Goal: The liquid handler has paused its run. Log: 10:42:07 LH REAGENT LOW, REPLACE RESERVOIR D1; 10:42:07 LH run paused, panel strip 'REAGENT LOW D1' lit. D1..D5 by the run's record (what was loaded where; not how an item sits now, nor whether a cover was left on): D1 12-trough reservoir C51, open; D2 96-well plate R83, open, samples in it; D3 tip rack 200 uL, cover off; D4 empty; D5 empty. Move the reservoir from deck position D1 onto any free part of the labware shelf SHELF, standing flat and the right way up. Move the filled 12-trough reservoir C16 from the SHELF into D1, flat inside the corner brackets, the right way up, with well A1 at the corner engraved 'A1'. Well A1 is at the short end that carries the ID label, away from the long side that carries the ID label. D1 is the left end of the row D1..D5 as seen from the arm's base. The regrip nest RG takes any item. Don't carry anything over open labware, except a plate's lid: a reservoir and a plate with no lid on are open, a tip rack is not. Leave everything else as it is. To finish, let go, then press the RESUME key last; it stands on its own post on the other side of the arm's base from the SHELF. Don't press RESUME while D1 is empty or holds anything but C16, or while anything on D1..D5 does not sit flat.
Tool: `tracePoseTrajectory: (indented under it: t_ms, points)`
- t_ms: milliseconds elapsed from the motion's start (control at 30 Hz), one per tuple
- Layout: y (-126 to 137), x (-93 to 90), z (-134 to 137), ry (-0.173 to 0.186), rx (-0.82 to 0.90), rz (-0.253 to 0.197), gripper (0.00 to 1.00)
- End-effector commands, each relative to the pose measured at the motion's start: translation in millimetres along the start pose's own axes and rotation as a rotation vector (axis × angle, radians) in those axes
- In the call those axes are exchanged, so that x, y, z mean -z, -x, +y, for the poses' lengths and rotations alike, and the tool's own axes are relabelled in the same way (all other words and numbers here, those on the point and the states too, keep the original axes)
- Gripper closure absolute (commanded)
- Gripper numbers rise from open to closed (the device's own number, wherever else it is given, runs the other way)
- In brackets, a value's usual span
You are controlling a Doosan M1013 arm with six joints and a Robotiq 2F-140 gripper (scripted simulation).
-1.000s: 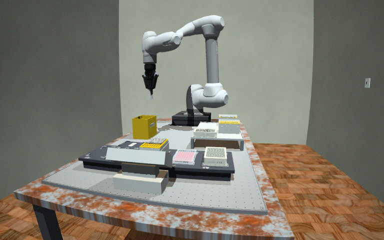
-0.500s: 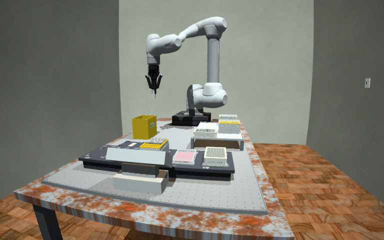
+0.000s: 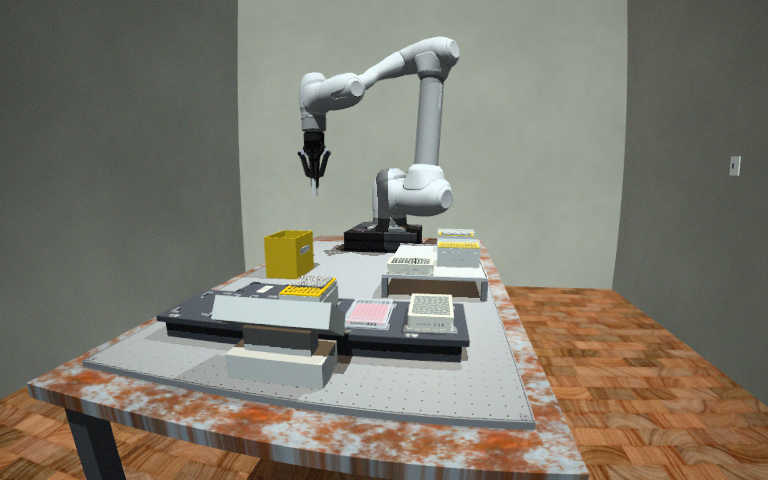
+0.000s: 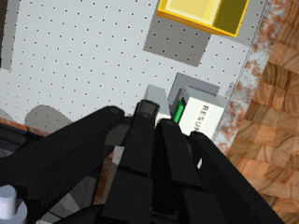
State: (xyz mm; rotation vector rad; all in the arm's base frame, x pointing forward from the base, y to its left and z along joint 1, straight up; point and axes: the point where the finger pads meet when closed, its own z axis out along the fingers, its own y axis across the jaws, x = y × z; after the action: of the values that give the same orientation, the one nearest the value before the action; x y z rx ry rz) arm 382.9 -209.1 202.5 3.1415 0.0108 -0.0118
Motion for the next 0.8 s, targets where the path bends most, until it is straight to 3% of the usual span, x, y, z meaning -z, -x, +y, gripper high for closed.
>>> tracePoseTrajectory:
  t_ms: [0,267,767]
  points:
    - [16,-0.1,0,0.0,0.001,0.0,1.0]
    - [55,-0.1,1,0.0,0.001,0.0,1.0]
    - [55,-18.4,1,0.0,0.001,0.0,1.0]
